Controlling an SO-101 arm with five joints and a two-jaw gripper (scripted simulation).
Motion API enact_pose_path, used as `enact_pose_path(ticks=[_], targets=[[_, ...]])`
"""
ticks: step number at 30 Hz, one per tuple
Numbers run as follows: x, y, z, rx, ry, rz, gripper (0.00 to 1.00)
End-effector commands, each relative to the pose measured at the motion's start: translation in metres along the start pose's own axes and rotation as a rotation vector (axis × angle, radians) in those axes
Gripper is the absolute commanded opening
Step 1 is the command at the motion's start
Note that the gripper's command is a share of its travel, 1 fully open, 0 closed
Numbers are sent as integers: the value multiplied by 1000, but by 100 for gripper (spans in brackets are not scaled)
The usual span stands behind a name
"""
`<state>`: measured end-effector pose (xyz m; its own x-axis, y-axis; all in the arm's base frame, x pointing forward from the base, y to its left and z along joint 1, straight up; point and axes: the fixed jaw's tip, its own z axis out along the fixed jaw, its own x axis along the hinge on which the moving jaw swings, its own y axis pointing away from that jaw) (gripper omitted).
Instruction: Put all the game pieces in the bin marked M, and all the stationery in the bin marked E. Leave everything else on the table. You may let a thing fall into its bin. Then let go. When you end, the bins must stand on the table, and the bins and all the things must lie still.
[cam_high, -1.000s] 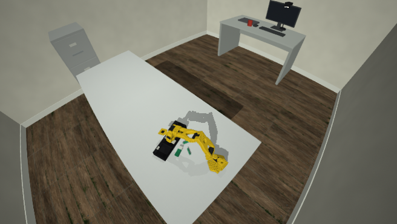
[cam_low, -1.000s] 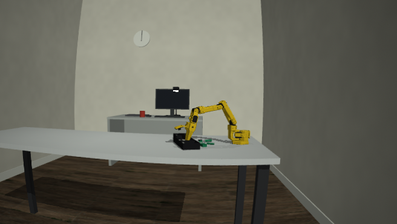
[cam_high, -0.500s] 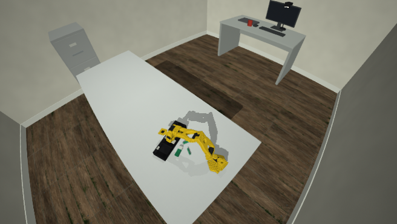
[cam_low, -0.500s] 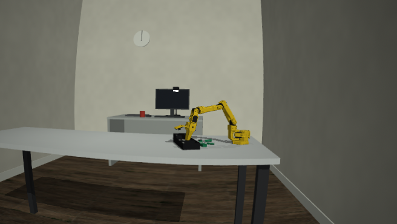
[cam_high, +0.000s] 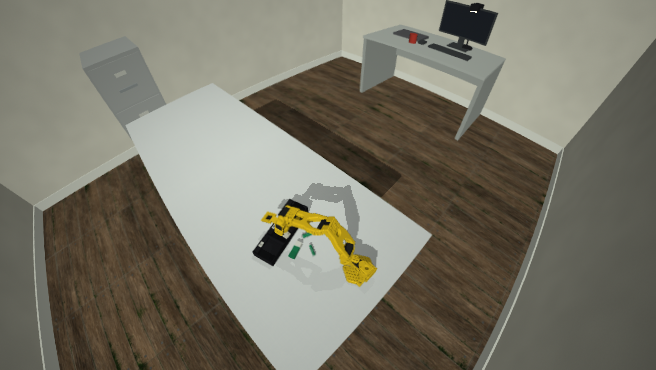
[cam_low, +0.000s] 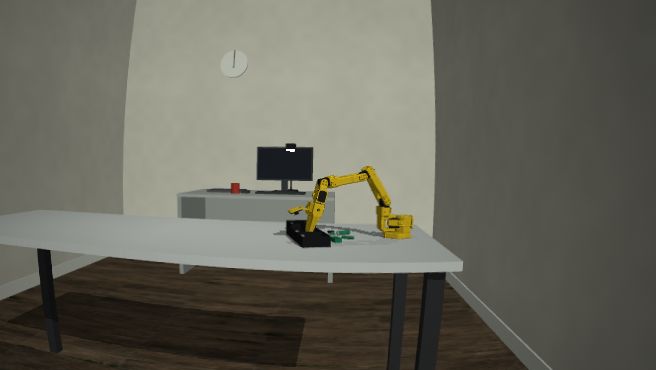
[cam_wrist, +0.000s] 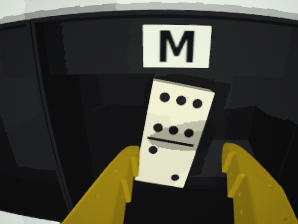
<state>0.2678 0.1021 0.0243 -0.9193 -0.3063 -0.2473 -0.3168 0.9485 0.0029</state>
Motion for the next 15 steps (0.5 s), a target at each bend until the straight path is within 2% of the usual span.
enact_pose_path(ticks=[1,8,15], targets=[[-11,3,-14,-5,-73,3,23],[-11,3,-15,-5,-73,3,23],[-12,3,-25,-5,-73,3,23]])
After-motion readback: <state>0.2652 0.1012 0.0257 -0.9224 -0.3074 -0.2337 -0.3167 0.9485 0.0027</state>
